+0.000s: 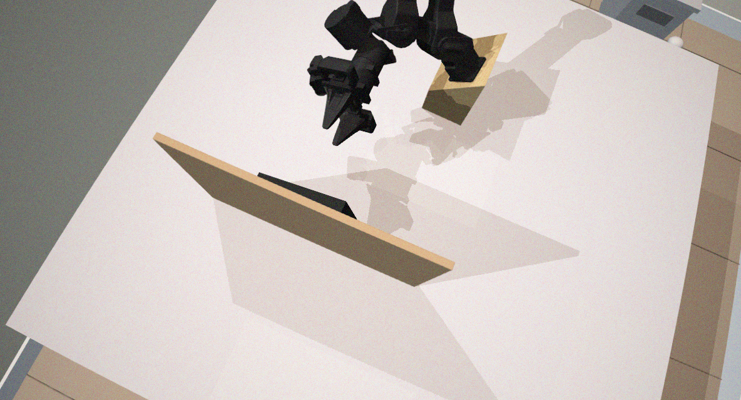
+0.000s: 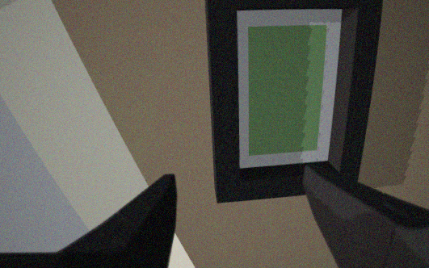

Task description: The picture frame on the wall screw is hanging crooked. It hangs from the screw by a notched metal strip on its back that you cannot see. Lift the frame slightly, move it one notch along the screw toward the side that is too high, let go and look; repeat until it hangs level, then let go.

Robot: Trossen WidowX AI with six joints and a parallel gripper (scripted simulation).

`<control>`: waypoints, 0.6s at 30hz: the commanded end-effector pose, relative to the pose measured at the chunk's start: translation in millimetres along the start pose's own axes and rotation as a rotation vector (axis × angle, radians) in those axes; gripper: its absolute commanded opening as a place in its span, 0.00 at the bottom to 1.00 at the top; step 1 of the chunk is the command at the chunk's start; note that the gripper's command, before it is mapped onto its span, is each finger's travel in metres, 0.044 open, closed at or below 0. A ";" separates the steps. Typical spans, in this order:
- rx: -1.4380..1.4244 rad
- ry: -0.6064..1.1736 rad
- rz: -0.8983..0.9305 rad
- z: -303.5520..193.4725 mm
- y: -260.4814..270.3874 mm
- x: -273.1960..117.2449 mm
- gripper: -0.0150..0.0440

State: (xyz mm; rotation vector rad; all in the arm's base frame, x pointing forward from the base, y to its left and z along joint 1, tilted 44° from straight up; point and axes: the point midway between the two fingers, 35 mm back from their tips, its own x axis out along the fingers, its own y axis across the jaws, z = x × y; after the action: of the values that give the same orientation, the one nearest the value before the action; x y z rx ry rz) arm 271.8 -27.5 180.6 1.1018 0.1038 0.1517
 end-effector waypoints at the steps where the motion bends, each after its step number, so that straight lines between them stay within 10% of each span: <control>1: 0.006 -0.001 -0.004 -0.6 -1.7 0.4 0.69; 18: 0.007 -0.002 -0.001 -0.1 -1.5 79.0 0.69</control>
State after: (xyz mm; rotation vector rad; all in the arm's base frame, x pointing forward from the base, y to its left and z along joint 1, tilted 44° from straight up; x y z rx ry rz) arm 335.6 -18.5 179.9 1.1047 0.1074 0.1474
